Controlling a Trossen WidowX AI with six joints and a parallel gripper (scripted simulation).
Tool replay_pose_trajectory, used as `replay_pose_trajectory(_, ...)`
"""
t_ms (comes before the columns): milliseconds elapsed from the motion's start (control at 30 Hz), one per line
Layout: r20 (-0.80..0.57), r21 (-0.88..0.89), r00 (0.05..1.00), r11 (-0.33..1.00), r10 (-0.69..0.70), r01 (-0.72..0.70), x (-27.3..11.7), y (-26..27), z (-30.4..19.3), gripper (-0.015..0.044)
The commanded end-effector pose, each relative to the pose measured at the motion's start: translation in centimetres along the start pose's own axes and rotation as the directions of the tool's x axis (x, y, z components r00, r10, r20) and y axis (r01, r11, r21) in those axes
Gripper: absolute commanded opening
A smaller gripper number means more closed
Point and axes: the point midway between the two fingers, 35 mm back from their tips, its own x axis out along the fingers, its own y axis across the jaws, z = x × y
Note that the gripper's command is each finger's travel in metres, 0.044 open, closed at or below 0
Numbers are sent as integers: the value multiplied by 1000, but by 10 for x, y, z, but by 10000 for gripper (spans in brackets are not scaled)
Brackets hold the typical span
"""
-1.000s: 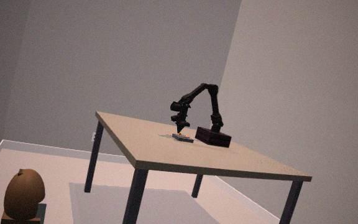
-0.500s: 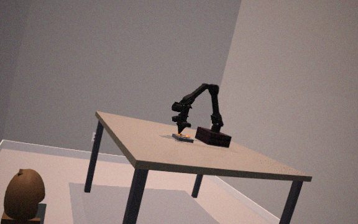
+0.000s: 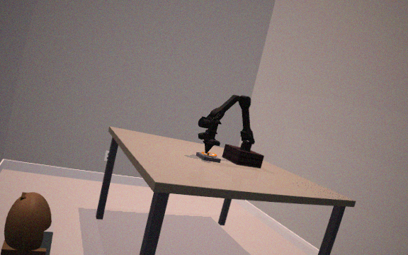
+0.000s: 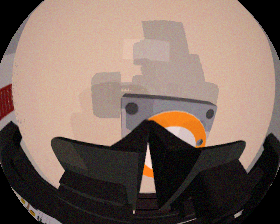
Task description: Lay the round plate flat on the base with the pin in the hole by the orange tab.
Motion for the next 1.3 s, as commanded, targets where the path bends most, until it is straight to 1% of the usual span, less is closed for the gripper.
replay_pose_trajectory(0, -11, 0, 1000, 1000, 5, -5, 1, 6, -7, 0)
replay_pose_trajectory(1167, -13, 0, 1000, 1000, 7, -7, -1, 20, -31, 0)
replay_pose_trajectory(1267, -13, 0, 1000, 1000, 7, -7, -9, 19, -30, 0)
